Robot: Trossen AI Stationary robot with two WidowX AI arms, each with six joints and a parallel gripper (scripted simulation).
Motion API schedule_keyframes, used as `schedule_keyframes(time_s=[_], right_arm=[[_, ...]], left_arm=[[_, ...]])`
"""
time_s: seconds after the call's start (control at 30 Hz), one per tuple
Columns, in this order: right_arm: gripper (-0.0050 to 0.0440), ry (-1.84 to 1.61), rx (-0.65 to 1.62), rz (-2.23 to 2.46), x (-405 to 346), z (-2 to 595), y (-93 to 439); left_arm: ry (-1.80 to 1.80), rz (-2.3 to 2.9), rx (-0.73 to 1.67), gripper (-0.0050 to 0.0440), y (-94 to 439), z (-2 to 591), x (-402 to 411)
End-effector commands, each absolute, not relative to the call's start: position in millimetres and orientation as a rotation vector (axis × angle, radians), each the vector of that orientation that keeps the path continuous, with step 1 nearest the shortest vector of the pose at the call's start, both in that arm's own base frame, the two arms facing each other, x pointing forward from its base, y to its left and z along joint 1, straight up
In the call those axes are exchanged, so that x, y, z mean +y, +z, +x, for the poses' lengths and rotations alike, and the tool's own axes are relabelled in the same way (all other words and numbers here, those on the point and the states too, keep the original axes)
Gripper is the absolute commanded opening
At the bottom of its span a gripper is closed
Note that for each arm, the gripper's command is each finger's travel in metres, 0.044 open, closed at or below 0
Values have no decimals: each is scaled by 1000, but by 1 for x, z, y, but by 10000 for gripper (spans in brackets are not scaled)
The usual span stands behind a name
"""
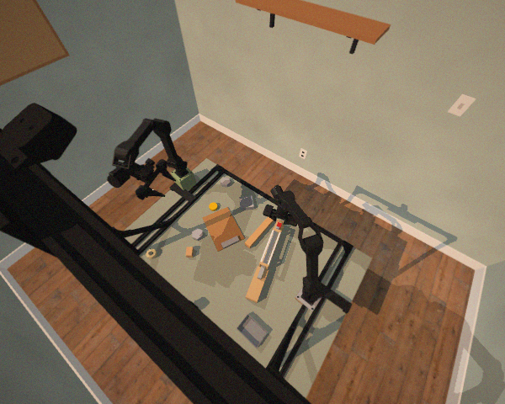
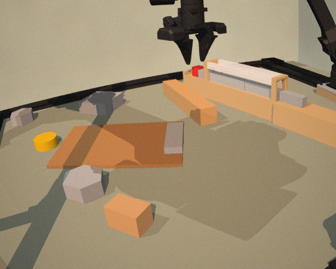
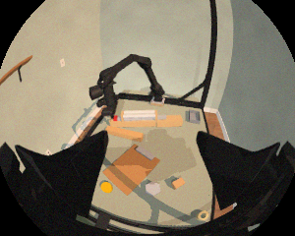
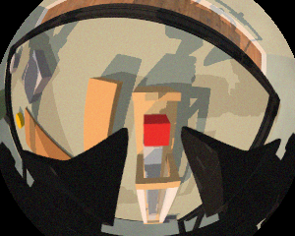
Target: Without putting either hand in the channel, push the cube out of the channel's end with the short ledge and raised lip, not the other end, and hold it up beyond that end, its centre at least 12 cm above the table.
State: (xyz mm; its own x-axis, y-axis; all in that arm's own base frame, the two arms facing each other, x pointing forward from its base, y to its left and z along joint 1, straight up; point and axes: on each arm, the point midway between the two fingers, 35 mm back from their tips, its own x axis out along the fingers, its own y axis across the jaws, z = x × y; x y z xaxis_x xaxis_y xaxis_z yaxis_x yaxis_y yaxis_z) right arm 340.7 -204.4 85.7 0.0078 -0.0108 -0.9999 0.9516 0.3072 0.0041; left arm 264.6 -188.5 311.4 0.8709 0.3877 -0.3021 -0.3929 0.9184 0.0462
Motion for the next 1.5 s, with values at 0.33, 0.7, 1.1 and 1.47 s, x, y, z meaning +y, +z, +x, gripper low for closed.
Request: schedule_keyframes(time_s=[0.33, 0.7, 1.1, 1.47], right_arm=[[220, -975, 1342, 975, -202, 338, 63], [159, -980, 1332, 972, -204, 339, 62], [92, -980, 1332, 972, -204, 339, 62], [60, -980, 1332, 972, -204, 339, 62]], left_arm=[[408, -18, 311, 400, 312, 264, -189], [408, -18, 311, 400, 312, 264, -189], [408, -18, 311, 400, 312, 264, -189], [408, -18, 311, 400, 312, 264, -189]])
